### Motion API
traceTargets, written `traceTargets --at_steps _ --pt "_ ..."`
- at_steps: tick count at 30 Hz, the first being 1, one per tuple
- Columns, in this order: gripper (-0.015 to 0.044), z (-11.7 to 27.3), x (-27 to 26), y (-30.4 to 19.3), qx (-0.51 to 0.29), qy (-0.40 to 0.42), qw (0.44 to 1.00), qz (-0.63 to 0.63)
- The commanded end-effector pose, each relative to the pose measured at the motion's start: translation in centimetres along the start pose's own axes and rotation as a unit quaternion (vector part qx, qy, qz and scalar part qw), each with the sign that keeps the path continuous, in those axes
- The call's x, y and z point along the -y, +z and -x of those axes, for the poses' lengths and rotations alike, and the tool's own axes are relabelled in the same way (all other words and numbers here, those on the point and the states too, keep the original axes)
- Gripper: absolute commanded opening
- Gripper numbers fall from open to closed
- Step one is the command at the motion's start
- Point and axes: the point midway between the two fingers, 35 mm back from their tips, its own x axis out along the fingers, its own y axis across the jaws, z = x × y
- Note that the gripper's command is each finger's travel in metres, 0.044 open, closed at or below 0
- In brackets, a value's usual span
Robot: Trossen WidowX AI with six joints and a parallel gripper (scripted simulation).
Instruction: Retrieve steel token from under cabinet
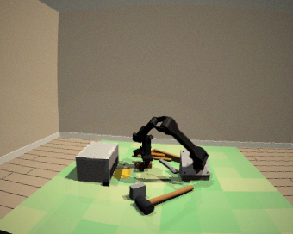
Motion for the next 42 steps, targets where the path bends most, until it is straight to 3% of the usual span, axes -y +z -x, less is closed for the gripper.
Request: traceTargets --at_steps 1,42 --pt "0.0 0.0 0.0 0.7 0.0 -0.002 1.0 0.0" --pt "0.0 0.1 0.1 4.9 0.001 -0.002 1.0 0.001"
